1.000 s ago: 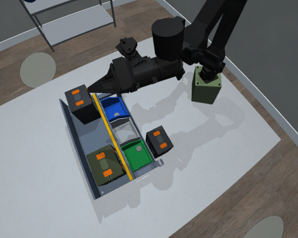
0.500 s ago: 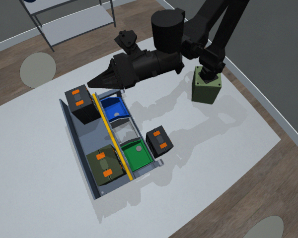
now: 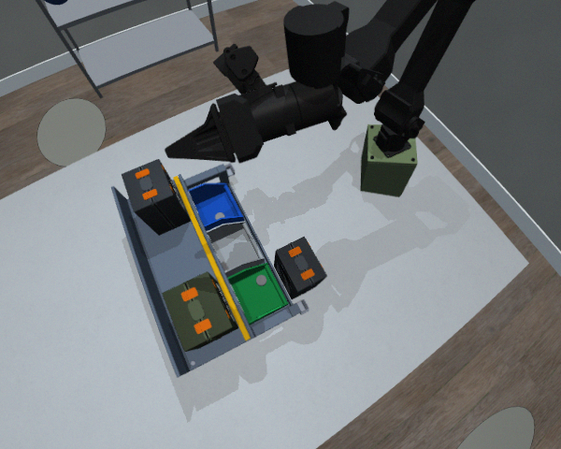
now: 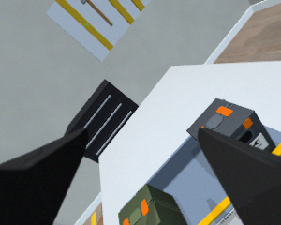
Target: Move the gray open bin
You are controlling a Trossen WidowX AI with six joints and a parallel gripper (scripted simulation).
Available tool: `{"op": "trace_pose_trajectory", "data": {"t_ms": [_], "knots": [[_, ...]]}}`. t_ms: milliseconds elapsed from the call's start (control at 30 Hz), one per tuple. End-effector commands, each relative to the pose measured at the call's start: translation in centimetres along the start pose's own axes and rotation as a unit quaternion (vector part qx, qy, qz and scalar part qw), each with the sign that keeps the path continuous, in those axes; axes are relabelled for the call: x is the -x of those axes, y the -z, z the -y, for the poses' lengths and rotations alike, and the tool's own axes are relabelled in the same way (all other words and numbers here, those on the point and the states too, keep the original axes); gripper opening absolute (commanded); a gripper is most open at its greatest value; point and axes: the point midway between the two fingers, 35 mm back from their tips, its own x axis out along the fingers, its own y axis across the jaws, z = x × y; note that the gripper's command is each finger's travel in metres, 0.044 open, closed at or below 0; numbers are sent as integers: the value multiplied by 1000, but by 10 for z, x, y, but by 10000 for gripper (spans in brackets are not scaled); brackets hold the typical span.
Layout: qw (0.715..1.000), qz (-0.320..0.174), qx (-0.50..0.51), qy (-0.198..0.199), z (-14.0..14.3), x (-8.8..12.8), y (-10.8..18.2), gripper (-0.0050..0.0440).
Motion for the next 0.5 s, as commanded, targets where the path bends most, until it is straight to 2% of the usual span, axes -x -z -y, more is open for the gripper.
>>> {"op": "trace_pose_trajectory", "data": {"t_ms": [0,267,467], "knots": [[1000,7,11,-12,-7,4,-12,440],[1000,7,11,-12,-7,4,-12,440],[997,5,70,-19,-5,10,-25,440]]}}
